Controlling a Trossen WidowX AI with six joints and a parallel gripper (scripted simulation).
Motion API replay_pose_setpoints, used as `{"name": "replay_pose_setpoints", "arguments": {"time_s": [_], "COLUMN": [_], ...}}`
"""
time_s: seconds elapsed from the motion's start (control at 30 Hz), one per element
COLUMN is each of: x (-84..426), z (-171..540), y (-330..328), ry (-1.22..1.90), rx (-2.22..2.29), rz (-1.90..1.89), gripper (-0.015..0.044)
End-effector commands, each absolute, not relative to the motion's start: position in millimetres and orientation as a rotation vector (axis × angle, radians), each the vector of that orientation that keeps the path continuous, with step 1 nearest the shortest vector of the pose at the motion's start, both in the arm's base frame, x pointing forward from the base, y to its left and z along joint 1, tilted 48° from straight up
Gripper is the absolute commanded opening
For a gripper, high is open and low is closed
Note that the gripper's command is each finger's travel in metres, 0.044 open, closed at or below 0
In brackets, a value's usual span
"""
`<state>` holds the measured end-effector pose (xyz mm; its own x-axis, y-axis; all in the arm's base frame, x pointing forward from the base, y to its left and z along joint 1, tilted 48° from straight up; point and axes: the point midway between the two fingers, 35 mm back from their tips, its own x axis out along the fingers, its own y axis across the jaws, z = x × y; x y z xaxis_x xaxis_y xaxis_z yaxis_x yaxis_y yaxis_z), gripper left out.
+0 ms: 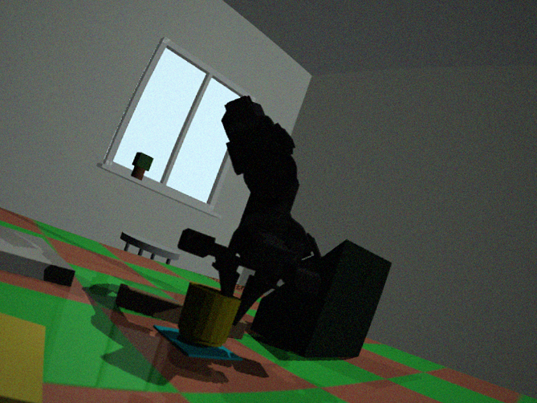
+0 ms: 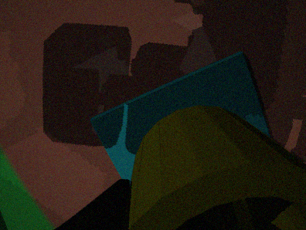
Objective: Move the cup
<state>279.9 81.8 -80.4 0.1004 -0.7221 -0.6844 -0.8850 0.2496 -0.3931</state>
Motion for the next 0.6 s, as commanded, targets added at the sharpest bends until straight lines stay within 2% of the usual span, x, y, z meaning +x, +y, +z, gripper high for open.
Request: {"name": "replay_pose_setpoints", "arguments": {"time_s": [0.0, 0.17, 0.57], "x": [280.0, 280.0, 279.5], "z": [-80.0, -80.0, -74.1], "y": [82.0, 82.0, 88.9], "ry": [1.658, 1.658, 1.657], "rx": [-1.509, -1.509, -1.51], "rz": [0.236, 0.236, 0.237], "gripper": [0.0026, 0.0146, 0.0146]}}
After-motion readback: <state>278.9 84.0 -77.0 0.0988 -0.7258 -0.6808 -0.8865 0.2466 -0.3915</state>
